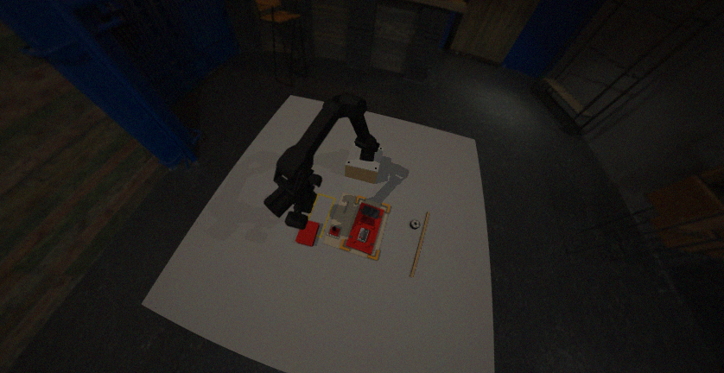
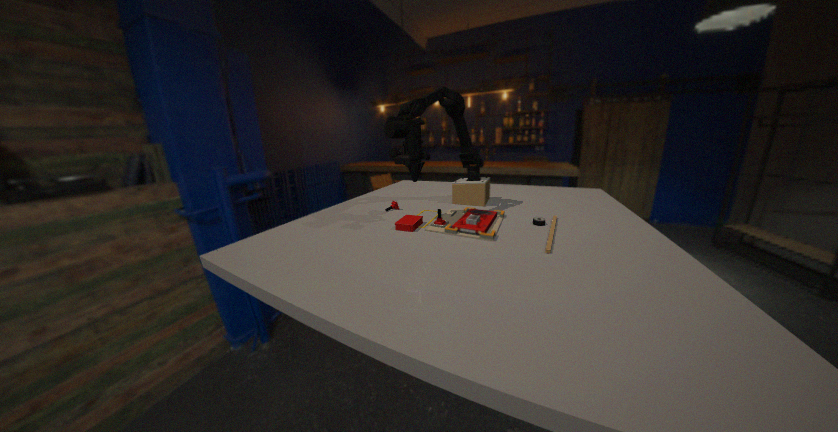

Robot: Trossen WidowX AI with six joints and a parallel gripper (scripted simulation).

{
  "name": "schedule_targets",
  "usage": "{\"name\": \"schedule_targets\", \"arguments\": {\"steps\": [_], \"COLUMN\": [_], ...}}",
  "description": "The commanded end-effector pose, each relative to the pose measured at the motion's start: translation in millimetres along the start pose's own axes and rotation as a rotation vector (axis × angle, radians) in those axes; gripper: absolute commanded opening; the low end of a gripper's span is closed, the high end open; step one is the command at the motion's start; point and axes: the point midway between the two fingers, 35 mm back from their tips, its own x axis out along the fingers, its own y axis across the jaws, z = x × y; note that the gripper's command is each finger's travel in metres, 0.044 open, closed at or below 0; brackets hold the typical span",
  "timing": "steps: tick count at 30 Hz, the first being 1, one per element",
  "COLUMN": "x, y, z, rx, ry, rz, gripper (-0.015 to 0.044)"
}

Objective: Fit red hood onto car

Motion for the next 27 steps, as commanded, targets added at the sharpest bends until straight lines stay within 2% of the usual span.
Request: {"name": "schedule_targets", "arguments": {"steps": [1, 13, 16, 27], "x": [-0.2, -0.2, 4.0, 37.2], "y": [0.4, 0.4, 3.6, 26.6], "z": [0.2, 0.2, 1.0, 5.8], "rx": [0.000, 0.000, -0.095, -0.815], "ry": [-0.001, -0.001, -0.001, 0.002], "rz": [0.003, 0.003, 0.002, -0.003], "gripper": [0.0000, 0.0000, 0.0079, 0.0368]}}
